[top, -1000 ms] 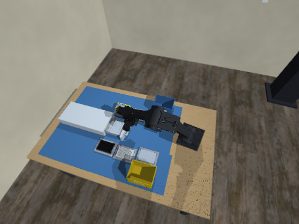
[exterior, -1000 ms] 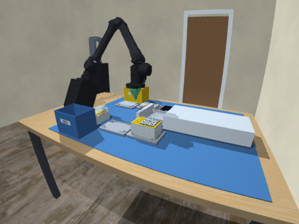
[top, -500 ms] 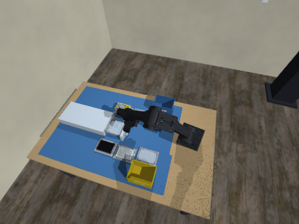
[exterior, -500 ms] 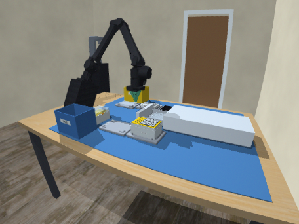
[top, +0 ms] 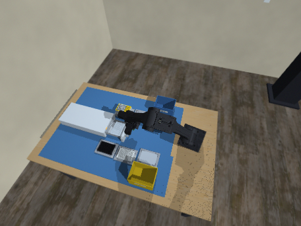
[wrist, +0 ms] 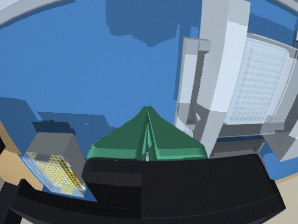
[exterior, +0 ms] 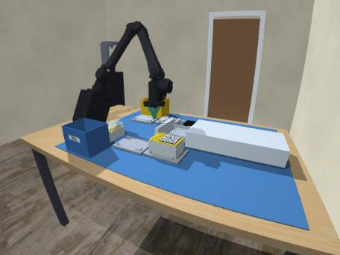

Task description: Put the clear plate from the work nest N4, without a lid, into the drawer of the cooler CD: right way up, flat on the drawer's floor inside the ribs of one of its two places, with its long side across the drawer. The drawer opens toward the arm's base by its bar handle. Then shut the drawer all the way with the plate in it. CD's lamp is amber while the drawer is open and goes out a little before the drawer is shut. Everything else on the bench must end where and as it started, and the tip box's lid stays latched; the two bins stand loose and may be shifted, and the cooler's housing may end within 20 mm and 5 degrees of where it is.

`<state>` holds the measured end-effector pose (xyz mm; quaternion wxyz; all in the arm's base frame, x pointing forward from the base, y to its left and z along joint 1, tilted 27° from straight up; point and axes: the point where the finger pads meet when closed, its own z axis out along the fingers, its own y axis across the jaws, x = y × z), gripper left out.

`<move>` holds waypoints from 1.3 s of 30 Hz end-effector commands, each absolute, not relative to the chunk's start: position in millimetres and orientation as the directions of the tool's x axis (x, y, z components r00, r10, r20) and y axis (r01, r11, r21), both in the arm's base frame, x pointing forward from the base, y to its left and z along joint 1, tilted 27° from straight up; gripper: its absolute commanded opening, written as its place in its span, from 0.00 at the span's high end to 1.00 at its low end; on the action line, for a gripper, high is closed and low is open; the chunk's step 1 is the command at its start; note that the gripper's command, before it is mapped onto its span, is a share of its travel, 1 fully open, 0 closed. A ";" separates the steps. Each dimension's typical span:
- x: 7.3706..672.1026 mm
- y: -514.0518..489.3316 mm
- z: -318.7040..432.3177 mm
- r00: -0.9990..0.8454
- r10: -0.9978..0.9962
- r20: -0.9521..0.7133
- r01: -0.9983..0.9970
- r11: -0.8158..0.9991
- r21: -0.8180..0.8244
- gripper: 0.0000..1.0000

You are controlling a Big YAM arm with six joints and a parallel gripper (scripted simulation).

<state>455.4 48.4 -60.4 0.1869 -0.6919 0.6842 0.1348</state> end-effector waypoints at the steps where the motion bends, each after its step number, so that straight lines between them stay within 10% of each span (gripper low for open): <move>1: 452.3 57.4 -69.1 0.025 -0.895 -0.445 -0.998 0.006 -0.067 1.00; 39: 456.6 75.9 -102.0 0.030 -0.896 -0.443 -0.997 0.006 -0.077 1.00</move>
